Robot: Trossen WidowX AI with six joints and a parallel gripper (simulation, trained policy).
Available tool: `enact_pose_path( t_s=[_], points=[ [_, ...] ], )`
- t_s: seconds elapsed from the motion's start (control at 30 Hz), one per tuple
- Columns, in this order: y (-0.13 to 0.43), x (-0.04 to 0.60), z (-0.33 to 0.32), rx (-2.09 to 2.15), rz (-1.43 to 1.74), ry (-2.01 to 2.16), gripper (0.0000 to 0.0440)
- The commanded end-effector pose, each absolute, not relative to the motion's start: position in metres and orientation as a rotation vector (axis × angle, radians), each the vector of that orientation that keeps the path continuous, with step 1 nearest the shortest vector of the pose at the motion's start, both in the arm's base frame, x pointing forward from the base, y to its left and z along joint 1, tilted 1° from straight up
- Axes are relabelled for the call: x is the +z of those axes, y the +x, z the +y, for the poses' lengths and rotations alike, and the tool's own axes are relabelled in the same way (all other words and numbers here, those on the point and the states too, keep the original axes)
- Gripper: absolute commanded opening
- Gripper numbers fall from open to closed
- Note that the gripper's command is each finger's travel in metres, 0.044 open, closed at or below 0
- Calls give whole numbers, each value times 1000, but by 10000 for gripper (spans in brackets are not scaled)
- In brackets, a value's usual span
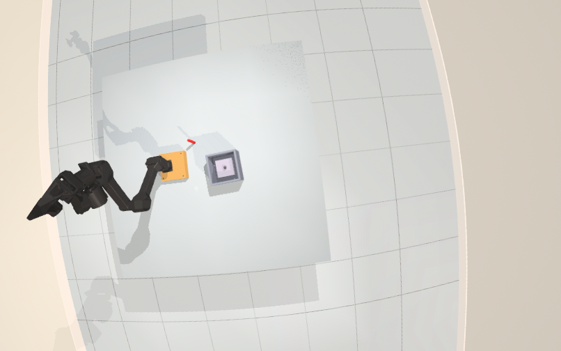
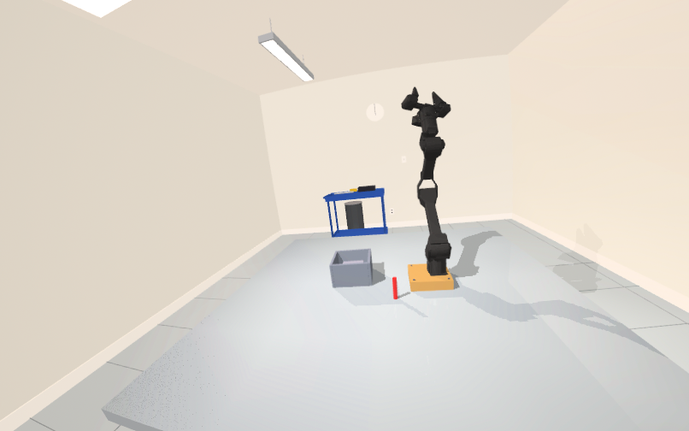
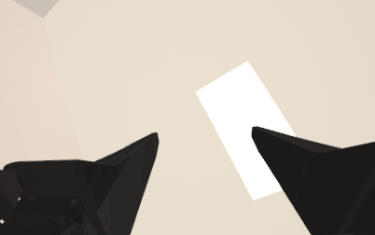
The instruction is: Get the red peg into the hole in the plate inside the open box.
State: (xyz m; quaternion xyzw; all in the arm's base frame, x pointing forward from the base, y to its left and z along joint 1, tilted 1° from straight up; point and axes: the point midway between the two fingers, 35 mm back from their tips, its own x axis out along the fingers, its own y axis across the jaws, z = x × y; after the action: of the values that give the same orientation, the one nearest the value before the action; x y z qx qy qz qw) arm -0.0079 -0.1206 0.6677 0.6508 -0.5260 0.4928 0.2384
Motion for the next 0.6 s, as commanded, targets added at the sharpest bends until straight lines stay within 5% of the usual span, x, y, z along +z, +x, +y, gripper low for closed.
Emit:
enact_pose_path(
  t_s=[0.0, 0.57],
  points=[
    [-7, 668, -116, 1343, -1423, 1776, 420],
    [30, 659, 54, 1344, -894, 1429, 440]
  ],
)
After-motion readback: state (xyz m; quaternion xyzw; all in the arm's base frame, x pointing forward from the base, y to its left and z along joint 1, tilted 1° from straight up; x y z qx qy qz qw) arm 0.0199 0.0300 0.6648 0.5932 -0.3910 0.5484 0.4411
